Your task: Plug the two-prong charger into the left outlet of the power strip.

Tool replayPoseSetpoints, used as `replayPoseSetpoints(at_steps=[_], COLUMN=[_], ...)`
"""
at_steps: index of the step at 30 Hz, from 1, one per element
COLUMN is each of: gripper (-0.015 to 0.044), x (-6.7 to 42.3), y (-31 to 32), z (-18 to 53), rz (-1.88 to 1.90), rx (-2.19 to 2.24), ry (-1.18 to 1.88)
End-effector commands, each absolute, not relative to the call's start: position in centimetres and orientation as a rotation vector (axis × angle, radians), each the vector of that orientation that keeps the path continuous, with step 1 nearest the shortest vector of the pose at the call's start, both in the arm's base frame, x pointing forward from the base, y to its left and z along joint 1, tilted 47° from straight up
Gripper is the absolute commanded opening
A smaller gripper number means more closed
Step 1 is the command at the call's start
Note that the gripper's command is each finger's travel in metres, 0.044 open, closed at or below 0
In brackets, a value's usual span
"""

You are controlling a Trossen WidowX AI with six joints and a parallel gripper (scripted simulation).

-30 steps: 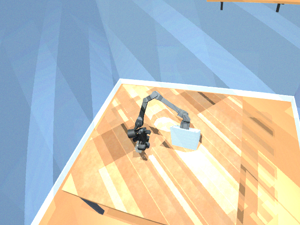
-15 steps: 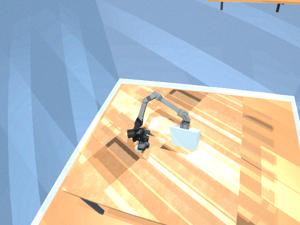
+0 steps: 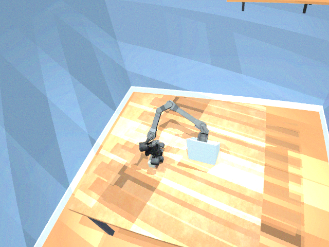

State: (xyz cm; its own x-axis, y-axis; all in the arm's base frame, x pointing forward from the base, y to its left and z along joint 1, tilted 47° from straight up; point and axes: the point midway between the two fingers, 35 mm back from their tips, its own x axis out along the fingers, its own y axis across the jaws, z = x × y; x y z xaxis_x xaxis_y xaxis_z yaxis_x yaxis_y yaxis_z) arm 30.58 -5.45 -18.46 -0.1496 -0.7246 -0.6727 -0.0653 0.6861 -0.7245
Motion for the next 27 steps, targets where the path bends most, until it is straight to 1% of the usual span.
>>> replayPoseSetpoints(at_steps=[1, 27], gripper=[0.0, 0.0], x=[31.97, 31.8], y=[-5.59, -5.59], z=[-18.68, -18.65], rz=[-0.658, -0.658], rx=[-0.635, -0.635], ry=[1.607, 1.607])
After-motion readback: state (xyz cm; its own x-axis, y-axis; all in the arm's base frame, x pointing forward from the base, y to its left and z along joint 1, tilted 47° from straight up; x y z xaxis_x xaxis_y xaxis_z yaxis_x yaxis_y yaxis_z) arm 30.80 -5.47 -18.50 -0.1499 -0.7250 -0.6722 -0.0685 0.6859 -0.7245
